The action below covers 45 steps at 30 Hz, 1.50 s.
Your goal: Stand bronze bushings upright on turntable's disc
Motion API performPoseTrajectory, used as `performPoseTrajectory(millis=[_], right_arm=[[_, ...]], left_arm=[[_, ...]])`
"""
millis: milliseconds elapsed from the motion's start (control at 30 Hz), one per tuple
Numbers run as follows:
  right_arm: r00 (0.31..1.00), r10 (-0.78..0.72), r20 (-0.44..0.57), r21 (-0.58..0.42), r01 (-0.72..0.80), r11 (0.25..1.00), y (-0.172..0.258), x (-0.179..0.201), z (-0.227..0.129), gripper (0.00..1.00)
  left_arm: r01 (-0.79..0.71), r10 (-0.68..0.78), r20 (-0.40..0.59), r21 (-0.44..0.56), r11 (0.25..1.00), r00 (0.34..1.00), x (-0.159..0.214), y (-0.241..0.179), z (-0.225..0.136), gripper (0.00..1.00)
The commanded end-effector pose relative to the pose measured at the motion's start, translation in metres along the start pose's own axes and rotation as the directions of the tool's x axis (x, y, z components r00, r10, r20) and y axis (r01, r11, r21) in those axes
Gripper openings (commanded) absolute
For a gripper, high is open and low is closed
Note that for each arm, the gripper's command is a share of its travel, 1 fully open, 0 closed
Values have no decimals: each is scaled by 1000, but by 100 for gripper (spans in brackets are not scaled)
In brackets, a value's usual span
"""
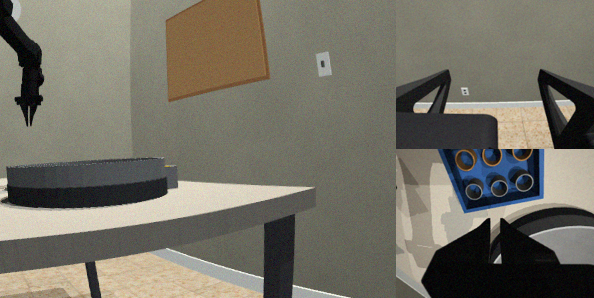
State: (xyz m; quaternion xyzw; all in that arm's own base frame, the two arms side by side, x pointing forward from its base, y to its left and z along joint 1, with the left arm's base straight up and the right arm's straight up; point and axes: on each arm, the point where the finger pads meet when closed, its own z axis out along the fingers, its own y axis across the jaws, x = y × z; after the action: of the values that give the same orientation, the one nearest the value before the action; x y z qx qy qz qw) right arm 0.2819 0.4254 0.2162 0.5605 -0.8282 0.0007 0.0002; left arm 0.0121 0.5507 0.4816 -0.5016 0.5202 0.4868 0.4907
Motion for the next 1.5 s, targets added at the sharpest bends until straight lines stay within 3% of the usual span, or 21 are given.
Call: performPoseTrajectory(millis=[0, 233, 533, 567, 1033, 1133, 1300, 1467], right_arm=[[994, -98, 53, 14, 98, 995, -4, -17, -30, 11], [977, -209, 48, 17, 208, 978, 5, -33, -28, 11], [973, -224, 47, 18, 224, 975, 2, -34, -28, 11], [974, -224, 15, 3, 224, 975, 4, -22, -15, 11], [976, -218, 12, 2, 218, 976, 1, -25, 28, 11], [975, -217, 45, 17, 216, 976, 1, -23, 14, 11], [977, -215, 11, 2, 215, 977, 0, -25, 48, 11], [975, -215, 59, 23, 214, 977, -2, -30, 25, 11]], left_arm=[[15, -14, 44, -8, 1000, 999, -19, 4, -7, 100], [15, -14, 44, -8, 1000, 999, -19, 4, -7, 100], [15, -14, 44, -8, 1000, 999, -19, 4, -7, 100], [15, -14, 44, -8, 1000, 999, -19, 4, -7, 100], [15, -14, 44, -8, 1000, 999, -19, 4, -7, 100], [15, -14, 44, -8, 1000, 999, -19, 4, -7, 100], [15, -14, 44, -8, 1000, 999, -19, 4, -7, 100], [15, -14, 44, -8, 1000, 999, -19, 4, -7, 100]])
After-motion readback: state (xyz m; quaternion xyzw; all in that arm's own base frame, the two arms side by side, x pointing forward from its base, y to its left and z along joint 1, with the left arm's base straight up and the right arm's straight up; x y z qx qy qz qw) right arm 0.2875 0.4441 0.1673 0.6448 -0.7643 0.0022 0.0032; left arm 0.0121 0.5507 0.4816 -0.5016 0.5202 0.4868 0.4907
